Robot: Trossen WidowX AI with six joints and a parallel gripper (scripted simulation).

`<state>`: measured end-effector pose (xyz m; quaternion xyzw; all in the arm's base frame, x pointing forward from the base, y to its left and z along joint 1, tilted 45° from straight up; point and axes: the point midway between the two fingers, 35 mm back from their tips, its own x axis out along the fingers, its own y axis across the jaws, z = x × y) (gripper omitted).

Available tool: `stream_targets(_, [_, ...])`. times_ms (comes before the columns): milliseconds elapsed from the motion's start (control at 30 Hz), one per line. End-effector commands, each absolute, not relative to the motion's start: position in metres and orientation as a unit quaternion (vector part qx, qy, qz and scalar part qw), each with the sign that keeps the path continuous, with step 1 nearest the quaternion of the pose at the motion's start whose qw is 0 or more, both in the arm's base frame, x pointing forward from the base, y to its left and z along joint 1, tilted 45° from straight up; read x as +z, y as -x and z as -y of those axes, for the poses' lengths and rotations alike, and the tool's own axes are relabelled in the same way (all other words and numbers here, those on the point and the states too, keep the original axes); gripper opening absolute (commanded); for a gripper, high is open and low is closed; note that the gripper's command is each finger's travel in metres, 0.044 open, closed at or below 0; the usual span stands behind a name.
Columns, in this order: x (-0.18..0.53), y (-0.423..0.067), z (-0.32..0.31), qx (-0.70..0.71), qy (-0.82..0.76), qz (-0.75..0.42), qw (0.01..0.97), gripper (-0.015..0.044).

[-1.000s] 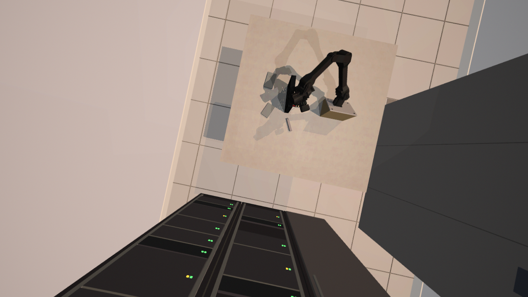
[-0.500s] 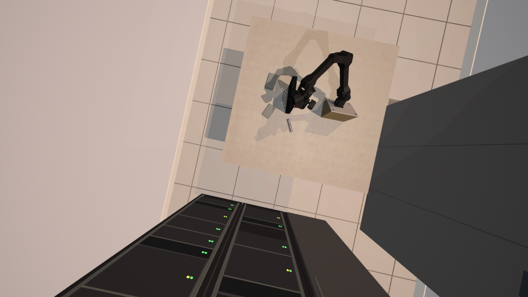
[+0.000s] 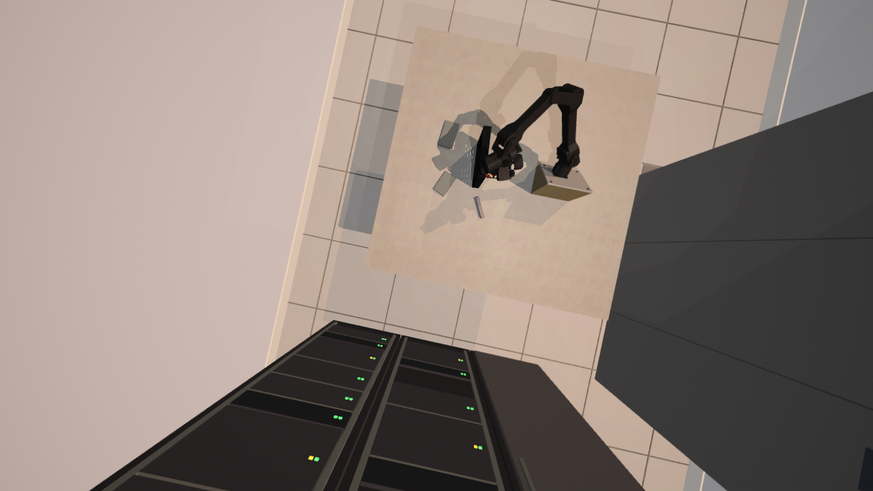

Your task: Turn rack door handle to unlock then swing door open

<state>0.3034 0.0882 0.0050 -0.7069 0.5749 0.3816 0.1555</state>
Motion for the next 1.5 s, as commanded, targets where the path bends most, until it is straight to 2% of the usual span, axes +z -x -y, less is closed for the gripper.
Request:
stream_targets(0, [0.0052,-0.3032,-0.0888,0.405,0.713,-0.558,0.126,0.0011])
stream_targets(167, [0.0052,-0.3032,-0.0888,0.405,0.713,-0.558,0.126,0.0011])
stream_targets(500, [0.0052,-0.3032,-0.0888,0.405,0.713,-0.558,0.126,0.0273])
stream_targets(533, [0.0052,-0.3032,-0.0888,0.405,0.713,-0.558,0.126,0.0283])
stream_targets(1067, [0.0052,-0.3033,-0.0888,0.183,0.623,-0.665,0.369,0.0283])
stream_targets(1467, [0.0052,-0.3033,-0.0888,-0.02,0.488,-0.689,0.535,0.0283])
